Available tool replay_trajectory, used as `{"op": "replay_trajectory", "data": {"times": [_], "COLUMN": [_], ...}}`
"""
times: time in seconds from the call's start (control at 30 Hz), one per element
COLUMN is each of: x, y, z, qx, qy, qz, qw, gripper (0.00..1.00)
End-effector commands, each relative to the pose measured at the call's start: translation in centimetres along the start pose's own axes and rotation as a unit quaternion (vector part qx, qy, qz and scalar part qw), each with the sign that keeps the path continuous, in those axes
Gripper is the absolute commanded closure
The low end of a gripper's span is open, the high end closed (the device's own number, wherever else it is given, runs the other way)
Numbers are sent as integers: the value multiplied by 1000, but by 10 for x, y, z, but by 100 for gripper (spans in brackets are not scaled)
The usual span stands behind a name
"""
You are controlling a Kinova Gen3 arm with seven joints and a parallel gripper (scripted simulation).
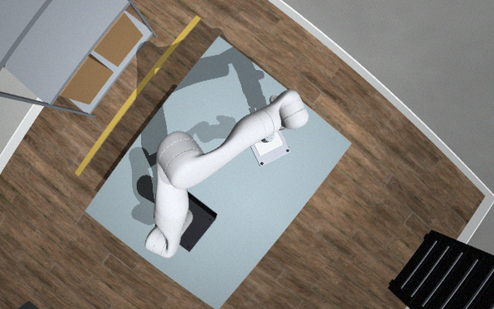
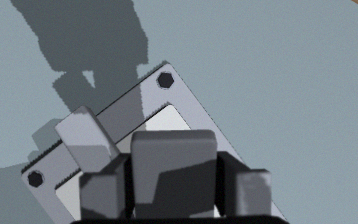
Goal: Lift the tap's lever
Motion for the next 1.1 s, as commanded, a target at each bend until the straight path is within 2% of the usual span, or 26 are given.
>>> {"op": "replay_trajectory", "data": {"times": [0.0, 0.43, 0.47, 1.07], "x": [1, 1, 1, 1], "y": [0, 0, 0, 0], "z": [0, 0, 0, 0], "qx": [0, 0, 0, 0], "qy": [0, 0, 0, 0], "qz": [1, 1, 1, 1], "qw": [1000, 1000, 1000, 1000], "gripper": [100, 100, 0, 0]}}
Point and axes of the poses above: the point where the finger pads meet when closed, its own x axis back along the fingers, its own z axis across the jaws, y = z × x, the point moved 1 cm from there along x, back along the fingers, and after that the axes turned 15 degrees about -x, right-handed, at the moved point
